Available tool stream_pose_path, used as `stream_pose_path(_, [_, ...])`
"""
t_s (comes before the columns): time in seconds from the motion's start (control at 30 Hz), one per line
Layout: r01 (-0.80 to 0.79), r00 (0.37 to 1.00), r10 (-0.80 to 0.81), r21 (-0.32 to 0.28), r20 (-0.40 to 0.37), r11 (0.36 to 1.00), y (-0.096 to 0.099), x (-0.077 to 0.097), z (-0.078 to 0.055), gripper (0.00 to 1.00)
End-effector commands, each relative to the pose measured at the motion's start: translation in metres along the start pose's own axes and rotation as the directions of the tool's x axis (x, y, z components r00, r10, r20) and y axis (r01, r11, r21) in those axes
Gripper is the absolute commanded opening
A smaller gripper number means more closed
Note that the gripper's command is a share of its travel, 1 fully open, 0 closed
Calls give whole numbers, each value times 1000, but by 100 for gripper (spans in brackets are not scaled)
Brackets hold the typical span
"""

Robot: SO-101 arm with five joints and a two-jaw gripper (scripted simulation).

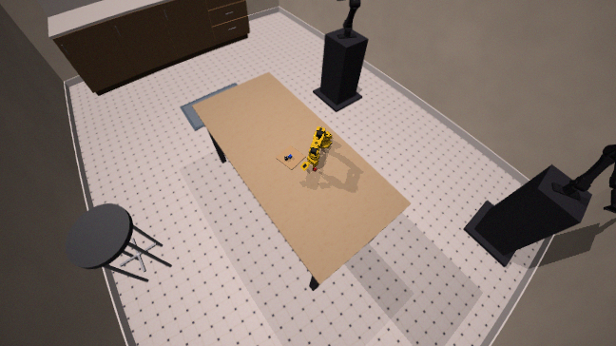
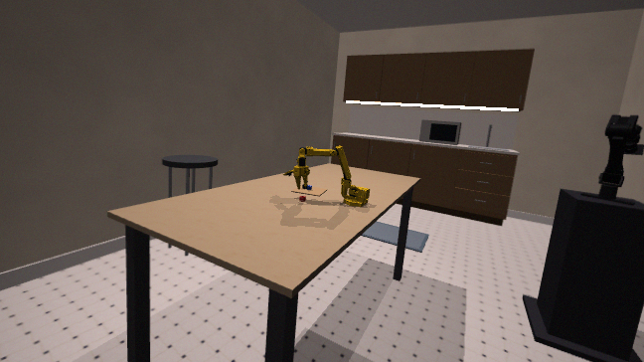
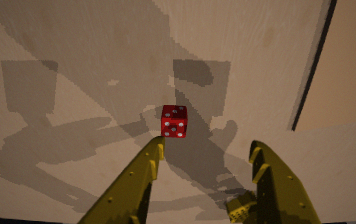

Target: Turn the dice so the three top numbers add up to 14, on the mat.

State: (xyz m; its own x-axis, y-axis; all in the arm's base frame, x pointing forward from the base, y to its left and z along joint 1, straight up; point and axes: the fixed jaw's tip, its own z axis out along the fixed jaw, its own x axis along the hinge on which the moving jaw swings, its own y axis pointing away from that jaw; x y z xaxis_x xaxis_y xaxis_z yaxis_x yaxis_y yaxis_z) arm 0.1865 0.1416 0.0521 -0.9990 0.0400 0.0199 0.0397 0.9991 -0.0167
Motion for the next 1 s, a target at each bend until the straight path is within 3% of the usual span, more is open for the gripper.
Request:
stream_pose_path(0.0, [-19,998,22,-47,53,999,12,3,-12,28])
stream_pose_path(0.27, [-41,998,43,-48,49,998,20,11,-11,28])
stream_pose_path(0.97, [-42,998,44,-49,49,998,21,11,-11,28])
